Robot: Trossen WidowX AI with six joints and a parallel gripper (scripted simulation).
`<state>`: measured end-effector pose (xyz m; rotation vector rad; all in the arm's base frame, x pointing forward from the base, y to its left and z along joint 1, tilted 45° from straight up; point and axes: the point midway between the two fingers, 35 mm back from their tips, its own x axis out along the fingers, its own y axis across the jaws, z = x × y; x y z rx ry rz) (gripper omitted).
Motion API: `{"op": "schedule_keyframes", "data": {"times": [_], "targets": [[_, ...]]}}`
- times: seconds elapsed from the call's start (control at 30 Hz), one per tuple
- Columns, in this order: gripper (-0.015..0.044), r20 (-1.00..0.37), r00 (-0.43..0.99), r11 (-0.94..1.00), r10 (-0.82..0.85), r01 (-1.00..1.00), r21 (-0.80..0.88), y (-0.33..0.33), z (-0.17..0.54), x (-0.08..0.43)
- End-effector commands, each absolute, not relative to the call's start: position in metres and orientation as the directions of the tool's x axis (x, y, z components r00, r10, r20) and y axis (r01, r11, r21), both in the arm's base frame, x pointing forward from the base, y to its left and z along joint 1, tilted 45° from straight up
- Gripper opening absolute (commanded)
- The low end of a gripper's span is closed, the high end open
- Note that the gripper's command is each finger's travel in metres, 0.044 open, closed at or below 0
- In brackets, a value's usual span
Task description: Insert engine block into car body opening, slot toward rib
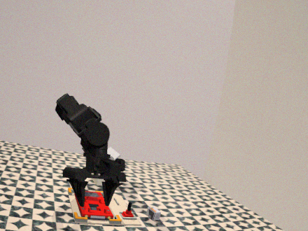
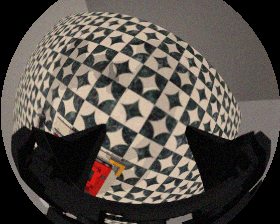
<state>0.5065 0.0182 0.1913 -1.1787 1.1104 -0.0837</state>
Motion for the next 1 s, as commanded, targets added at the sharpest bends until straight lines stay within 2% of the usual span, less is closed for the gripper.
{"op": "schedule_keyframes", "data": {"times": [0.0,0.5,0.97], "targets": [[0.044,-0.685,0.471,0.38,-0.556,-0.589,-0.713,0.045,0.163,0.497],[0.044,-0.762,0.322,0.085,-0.562,-0.894,-0.44,0.128,0.072,0.438],[0.044,-0.734,0.201,-0.201,-0.649,-0.976,-0.089,0.18,0.008,0.36]]}}
